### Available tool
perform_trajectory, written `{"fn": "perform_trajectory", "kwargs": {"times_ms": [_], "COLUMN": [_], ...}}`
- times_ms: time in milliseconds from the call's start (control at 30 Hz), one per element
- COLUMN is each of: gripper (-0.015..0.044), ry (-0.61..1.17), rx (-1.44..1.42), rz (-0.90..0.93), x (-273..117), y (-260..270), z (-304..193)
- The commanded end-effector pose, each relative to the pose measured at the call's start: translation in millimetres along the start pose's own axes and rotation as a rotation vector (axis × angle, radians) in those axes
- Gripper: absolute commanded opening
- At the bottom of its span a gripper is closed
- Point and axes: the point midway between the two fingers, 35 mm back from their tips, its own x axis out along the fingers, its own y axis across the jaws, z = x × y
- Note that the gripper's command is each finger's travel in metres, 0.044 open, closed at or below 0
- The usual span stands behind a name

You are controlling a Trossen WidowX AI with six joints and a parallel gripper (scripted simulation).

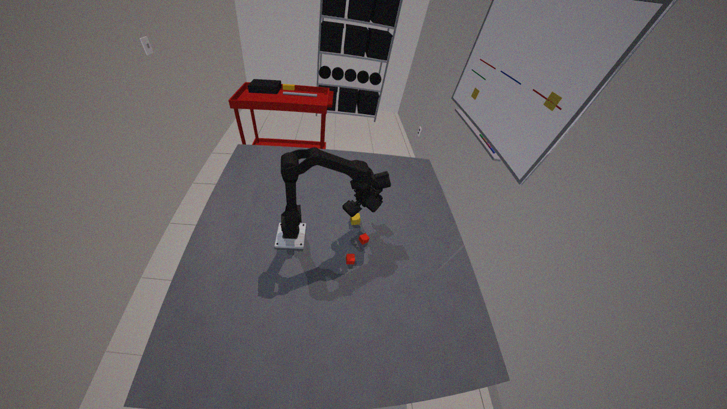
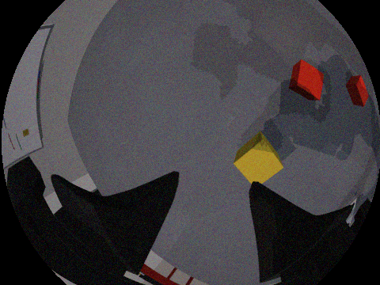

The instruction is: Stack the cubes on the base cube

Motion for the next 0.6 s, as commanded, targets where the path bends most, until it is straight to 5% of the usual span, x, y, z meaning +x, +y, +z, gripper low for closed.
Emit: {"fn": "perform_trajectory", "kwargs": {"times_ms": [0, 567], "gripper": [0.0265, 0.0265], "ry": [-0.042, -0.173], "rx": [0.103, 0.637], "rz": [-0.032, -0.229], "x": [-13.0, -85.6], "y": [-15.7, -143.6], "z": [27.7, 120.9]}}
